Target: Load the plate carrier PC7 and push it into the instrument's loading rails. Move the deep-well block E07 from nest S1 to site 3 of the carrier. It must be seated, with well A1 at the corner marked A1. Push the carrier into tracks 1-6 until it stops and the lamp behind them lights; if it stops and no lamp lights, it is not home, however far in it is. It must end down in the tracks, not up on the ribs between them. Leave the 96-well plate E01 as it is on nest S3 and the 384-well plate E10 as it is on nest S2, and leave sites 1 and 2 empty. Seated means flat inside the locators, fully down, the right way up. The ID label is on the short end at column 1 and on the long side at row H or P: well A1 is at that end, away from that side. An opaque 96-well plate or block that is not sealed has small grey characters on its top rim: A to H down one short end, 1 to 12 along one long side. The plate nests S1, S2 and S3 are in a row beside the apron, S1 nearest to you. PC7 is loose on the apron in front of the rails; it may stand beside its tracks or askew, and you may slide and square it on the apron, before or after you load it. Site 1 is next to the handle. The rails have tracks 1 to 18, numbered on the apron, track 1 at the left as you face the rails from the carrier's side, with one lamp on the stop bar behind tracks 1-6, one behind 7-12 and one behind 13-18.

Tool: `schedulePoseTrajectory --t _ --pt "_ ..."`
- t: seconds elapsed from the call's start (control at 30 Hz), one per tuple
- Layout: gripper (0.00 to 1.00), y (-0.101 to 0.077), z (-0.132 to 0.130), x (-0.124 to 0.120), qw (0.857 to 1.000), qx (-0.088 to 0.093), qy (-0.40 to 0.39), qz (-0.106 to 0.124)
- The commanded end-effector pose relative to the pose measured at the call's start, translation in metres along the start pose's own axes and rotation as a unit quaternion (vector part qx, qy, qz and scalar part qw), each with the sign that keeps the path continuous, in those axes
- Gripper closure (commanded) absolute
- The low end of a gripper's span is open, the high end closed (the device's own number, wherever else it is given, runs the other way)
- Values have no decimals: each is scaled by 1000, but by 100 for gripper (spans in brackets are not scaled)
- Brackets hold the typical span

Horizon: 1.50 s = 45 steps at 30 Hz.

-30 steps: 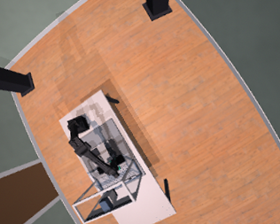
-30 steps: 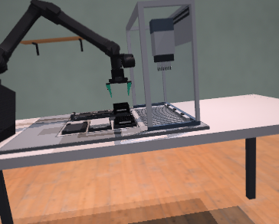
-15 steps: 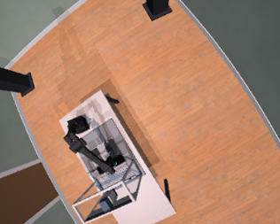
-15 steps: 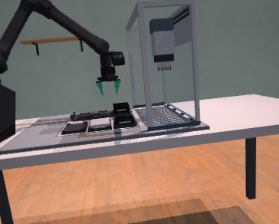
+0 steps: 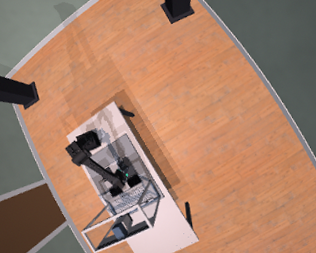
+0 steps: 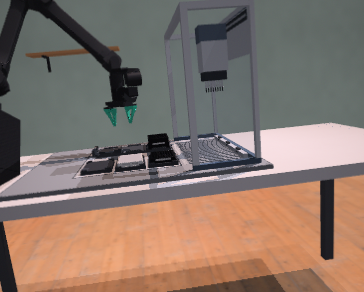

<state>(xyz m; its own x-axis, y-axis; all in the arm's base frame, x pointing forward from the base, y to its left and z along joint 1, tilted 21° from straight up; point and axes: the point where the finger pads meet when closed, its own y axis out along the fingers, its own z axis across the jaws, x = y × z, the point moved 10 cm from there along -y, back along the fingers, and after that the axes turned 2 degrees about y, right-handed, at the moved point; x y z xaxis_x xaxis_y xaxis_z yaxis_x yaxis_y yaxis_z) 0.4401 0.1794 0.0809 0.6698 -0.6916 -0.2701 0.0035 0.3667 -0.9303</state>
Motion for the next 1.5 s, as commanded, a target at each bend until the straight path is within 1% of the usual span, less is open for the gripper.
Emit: schedulePoseTrajectory --t 0.0,0.13,0.27,0.33,0.4,0.6,0.77,0.8,0.83,0.9,0.93,0.97,1.03,1.07,1.23,1.4,1.47 --pt "20 -7 -9 -18 995 13 -99 -7" --pt "20 -8 -31 -33 986 12 -165 -7" --pt "20 -9 -54 -48 973 11 -230 -7" --pt "20 -9 -54 -48 973 11 -230 -7" --pt "20 -10 -65 -55 965 10 -262 -8" --pt "20 -12 -98 -77 934 9 -357 -7" --pt "20 -13 -125 -94 901 9 -433 -7" --pt "20 -13 -125 -94 894 9 -448 -7" --pt "20 -10 -127 -93 887 4 -461 -3" --pt "20 -10 -127 -93 887 4 -461 -3" --pt "20 -13 -112 -86 887 11 -461 -11" --pt "20 -14 -121 -89 891 7 -454 -6" --pt "20 -14 -121 -89 891 7 -454 -6" --pt "20 -8 -113 -90 885 9 -466 -8" --pt "20 11 -129 -92 887 -3 -461 3" --pt "20 25 -130 -92 892 -3 -452 3" --pt "20 25 -130 -92 892 -3 -452 3"
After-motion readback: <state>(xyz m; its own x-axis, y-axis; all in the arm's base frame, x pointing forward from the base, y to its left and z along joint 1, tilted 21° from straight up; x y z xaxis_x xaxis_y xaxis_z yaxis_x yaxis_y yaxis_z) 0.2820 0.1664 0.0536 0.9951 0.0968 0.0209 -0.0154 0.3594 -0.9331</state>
